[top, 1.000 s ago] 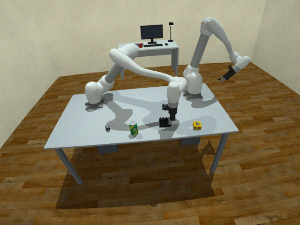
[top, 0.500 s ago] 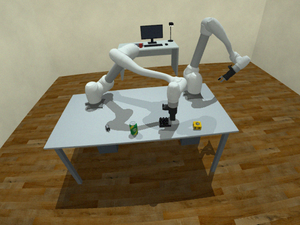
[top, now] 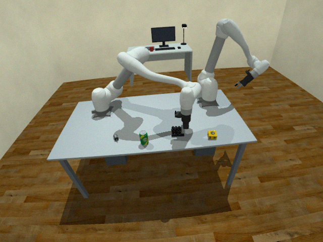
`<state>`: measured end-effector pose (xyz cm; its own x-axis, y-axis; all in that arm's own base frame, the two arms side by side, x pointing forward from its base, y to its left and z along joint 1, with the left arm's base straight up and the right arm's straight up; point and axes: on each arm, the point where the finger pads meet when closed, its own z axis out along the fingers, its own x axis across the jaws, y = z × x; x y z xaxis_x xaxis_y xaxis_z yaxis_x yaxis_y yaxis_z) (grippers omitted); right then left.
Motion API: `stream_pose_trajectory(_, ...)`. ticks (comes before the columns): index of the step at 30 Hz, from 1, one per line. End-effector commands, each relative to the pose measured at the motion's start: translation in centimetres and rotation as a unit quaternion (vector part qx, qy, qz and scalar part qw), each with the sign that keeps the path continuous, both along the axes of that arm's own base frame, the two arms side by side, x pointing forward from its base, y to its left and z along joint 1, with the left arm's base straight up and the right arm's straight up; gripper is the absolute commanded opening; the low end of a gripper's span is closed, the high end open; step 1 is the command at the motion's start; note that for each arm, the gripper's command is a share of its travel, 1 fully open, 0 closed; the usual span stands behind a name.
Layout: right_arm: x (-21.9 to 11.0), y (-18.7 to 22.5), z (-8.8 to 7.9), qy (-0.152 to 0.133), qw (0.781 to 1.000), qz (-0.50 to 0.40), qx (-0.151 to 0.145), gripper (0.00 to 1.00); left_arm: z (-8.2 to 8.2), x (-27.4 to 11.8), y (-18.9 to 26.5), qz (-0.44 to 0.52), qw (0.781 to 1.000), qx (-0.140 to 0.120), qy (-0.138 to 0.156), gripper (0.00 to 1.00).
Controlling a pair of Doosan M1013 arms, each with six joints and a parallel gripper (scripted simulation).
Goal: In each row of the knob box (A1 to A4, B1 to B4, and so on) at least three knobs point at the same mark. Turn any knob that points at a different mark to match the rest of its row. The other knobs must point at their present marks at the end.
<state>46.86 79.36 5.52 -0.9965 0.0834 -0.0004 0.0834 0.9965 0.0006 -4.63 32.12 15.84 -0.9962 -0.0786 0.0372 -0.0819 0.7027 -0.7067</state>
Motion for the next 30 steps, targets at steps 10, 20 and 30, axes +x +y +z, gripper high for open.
stream_pose_trajectory(10, 0.0, 0.0, 3.1, 0.0, 1.0, 0.0, 0.0, 0.46, 0.0, 0.0, 0.0, 0.0, 1.0, 0.0, 0.0, 1.0)
stream_pose_trajectory(20, -0.1, -0.2, 3.5, 0.0, 1.0, 0.0, 0.0, 1.0, 0.0, 0.0, 0.0, 0.0, 1.0, 0.0, 0.0, 1.0)
stream_pose_trajectory(30, -2.1, -3.7, 8.7, 0.0, 1.0, 0.0, 0.0, 1.0, 0.0, 0.0, 0.0, 0.0, 1.0, 0.0, 0.0, 1.0)
